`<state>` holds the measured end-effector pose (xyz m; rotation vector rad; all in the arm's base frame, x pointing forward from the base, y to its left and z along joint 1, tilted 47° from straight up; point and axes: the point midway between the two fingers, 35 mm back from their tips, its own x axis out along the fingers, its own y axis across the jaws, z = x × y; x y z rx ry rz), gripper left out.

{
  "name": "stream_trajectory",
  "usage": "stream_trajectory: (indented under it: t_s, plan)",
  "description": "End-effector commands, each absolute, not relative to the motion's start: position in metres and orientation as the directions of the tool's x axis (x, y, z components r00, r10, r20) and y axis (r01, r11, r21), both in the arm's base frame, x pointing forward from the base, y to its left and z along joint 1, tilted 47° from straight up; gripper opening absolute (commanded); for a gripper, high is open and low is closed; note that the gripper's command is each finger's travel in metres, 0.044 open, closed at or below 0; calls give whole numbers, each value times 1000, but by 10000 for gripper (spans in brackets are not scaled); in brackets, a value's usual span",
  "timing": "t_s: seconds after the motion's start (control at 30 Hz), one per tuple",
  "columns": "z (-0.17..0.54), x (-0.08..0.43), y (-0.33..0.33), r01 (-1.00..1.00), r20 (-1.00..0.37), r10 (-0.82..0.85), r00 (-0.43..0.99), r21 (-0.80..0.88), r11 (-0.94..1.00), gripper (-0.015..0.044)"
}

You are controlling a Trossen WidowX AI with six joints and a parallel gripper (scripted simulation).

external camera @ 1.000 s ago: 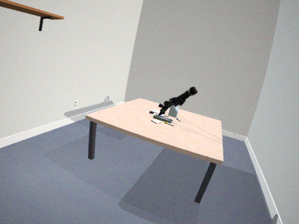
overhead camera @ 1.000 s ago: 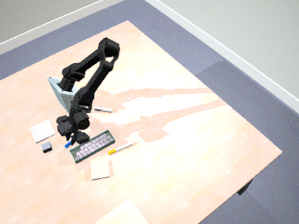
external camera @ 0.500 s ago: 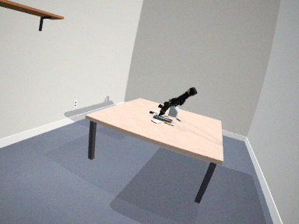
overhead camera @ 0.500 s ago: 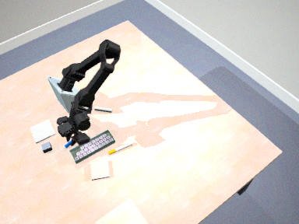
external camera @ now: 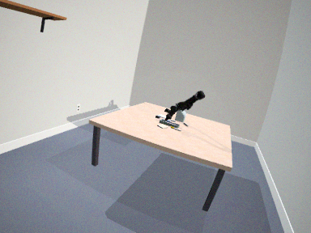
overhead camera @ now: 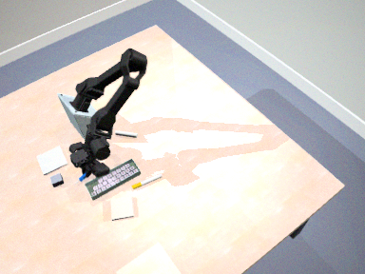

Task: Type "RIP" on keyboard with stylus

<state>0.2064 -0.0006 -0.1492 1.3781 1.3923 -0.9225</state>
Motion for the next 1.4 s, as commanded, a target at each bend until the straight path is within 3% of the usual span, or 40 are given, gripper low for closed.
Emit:
stream_trajectory:
  t_s: [0.0, 0.87, 1.37]
  plan:
    - [-149, 207, -1, 991, -955, 287, 72, 100, 85, 0]
    - [-117, 205, -35, 992, -955, 290, 64, 93, 88, 0]
    - [-98, 237, -31, 742, -979, 202, -18, 123, 659, 0]
